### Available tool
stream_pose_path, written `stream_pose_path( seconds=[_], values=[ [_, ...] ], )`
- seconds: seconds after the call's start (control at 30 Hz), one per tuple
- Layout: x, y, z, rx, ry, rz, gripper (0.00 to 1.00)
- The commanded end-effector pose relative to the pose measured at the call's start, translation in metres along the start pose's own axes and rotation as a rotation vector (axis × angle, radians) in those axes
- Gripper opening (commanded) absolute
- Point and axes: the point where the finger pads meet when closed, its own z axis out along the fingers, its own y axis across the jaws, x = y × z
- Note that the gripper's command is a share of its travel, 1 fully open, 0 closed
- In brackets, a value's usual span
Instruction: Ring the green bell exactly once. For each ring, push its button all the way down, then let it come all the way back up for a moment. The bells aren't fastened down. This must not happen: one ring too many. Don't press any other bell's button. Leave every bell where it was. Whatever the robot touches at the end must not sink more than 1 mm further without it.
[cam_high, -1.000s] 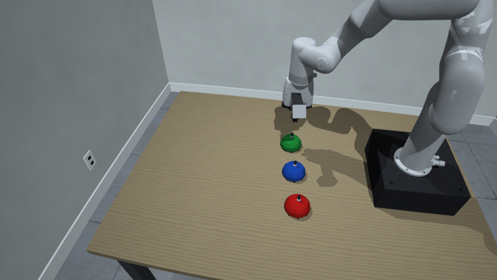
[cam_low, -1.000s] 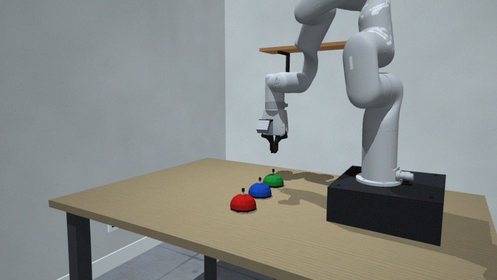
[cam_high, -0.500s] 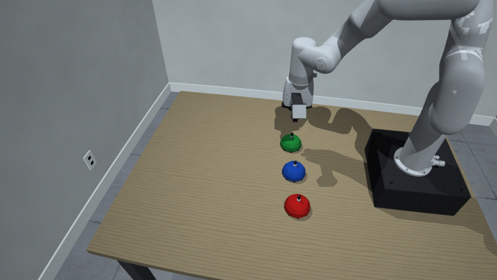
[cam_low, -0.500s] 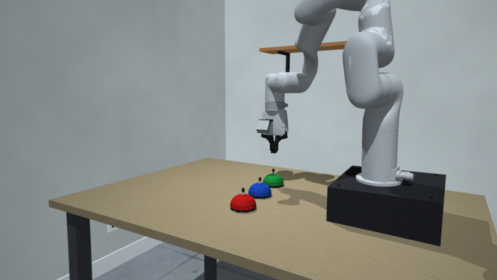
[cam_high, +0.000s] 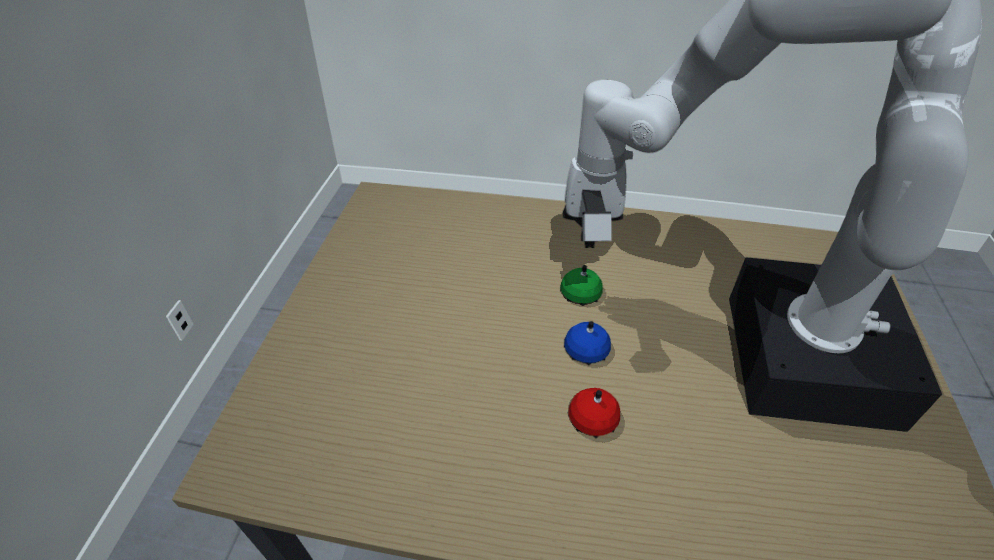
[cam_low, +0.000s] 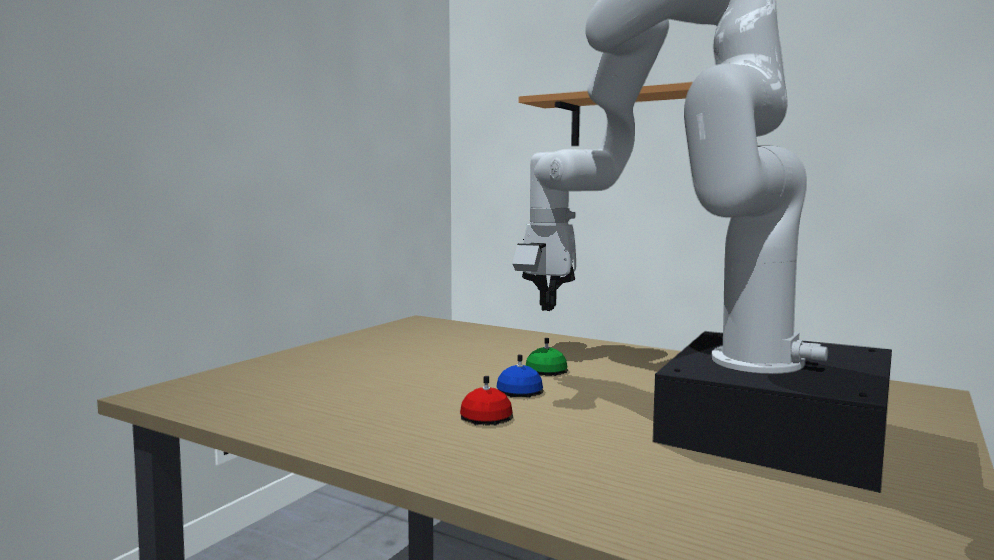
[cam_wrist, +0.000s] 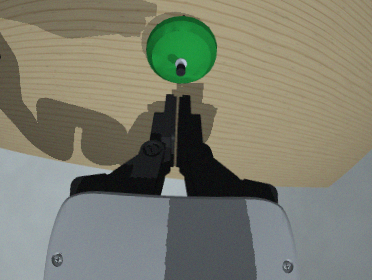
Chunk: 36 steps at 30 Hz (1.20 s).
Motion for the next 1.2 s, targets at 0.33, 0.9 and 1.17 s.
stream_pose_path(
  seconds=[0.33,0.9,1.17],
  values=[
    [-0.001,0.002,0.019,-0.004,-0.002,0.0,0.0],
    [-0.001,0.003,0.043,-0.004,-0.002,0.0,0.0],
    [-0.001,0.003,0.048,-0.004,-0.002,0.0,0.0]
  ],
)
